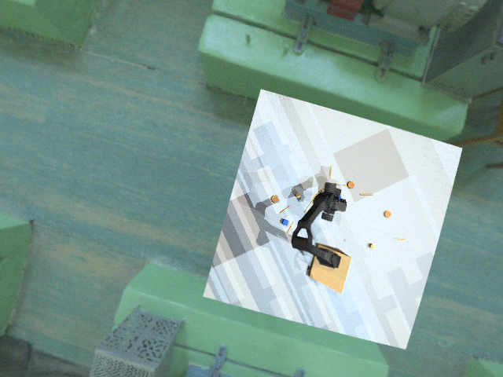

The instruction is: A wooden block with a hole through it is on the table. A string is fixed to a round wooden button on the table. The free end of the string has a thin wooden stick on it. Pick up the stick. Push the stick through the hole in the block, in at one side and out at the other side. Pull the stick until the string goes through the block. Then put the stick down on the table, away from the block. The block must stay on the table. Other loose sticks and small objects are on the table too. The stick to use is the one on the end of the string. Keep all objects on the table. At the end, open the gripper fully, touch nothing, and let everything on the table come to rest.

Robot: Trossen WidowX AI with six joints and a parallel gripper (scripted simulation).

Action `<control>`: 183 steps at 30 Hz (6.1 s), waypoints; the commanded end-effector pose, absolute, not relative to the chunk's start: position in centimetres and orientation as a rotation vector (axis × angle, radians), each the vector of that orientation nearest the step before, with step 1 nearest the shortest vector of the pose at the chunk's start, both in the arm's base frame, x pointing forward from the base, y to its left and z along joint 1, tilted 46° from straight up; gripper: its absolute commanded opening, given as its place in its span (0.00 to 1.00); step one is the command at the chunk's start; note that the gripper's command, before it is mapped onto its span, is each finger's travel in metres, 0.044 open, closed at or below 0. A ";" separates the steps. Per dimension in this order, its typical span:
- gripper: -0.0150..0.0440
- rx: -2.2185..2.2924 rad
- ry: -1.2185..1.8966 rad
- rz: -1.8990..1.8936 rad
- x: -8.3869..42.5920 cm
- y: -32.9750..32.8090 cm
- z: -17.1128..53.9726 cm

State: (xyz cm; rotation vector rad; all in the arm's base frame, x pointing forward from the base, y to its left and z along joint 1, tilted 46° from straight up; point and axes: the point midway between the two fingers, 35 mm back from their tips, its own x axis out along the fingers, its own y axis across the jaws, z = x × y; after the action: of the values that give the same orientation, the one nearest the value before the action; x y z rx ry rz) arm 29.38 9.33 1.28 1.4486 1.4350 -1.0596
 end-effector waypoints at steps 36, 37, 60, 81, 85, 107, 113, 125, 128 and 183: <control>0.61 1.164 1.155 -1.272 29.5 11.4 2.1; 0.65 1.164 1.154 -1.272 29.5 11.4 2.3; 0.75 1.133 1.193 -1.233 29.6 10.3 8.3; 1.00 0.166 1.627 0.456 29.1 8.7 4.8; 1.00 0.050 1.543 0.666 29.1 8.5 4.5; 1.00 -0.631 0.652 1.486 29.3 7.2 4.1; 1.00 -0.806 0.400 1.566 29.4 6.9 4.2; 1.00 -0.806 0.400 1.566 29.4 6.9 4.2; 1.00 -0.806 0.400 1.566 29.4 6.9 4.2; 0.43 -0.805 0.406 1.566 29.4 6.8 4.2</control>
State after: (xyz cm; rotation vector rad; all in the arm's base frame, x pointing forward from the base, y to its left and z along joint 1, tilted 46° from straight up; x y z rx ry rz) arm 29.37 6.80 4.21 -0.8048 0.4062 1.5657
